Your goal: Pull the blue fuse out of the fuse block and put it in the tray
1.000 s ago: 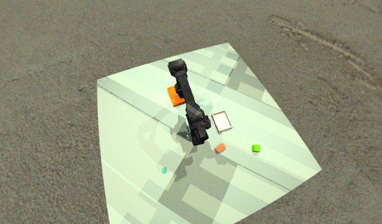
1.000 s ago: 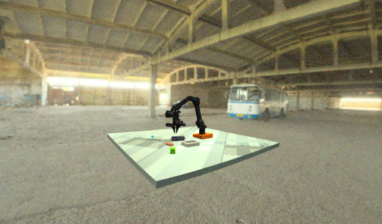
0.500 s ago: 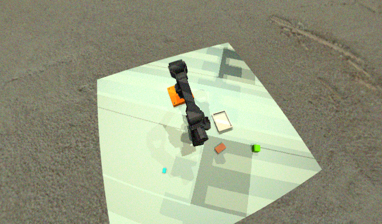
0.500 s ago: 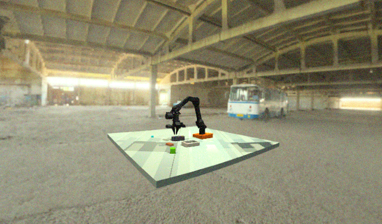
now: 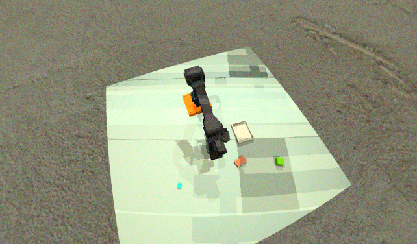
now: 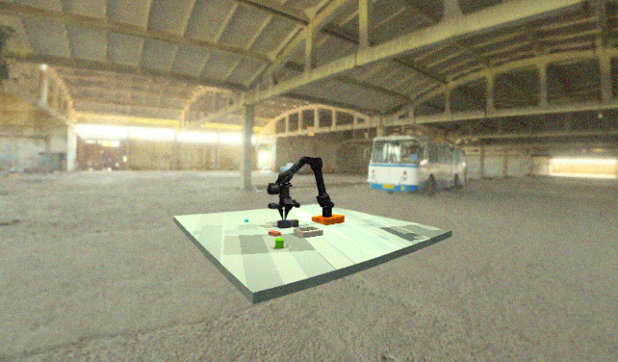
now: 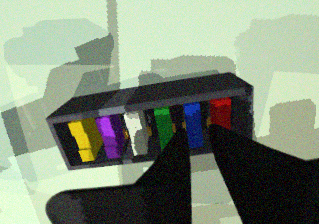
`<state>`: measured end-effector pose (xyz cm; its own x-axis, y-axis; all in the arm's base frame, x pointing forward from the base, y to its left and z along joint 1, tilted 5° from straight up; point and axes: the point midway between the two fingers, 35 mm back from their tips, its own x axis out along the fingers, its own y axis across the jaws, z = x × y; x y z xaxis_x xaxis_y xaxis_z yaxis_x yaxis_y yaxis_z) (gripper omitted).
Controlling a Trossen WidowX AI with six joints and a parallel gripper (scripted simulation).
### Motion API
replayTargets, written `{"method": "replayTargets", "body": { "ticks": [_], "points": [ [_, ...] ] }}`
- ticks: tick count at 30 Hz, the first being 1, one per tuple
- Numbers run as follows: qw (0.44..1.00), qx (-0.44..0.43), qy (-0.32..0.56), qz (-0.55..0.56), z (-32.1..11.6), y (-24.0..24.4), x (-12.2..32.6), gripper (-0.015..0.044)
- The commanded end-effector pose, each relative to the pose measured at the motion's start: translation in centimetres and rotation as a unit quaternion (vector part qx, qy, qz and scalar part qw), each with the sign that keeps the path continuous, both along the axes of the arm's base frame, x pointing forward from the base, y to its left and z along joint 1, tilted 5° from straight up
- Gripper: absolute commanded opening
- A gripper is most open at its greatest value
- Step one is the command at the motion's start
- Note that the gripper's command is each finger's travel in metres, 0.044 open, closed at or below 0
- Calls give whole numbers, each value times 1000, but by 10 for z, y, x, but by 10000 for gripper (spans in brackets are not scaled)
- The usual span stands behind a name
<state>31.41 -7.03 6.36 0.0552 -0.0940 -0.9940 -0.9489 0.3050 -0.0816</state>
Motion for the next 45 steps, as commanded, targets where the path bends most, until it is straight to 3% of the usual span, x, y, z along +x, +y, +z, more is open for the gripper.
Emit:
{"method": "replayTargets", "body": {
  "ticks": [1, 38, 45],
  "points": [
    [1000, 3, 2, 1, -2, 0, 0, 66],
    [1000, 3, 2, 1, -12, 0, 0, 66],
    [1000, 0, 1, 0, -11, -1, 0, 19]
  ]
}}
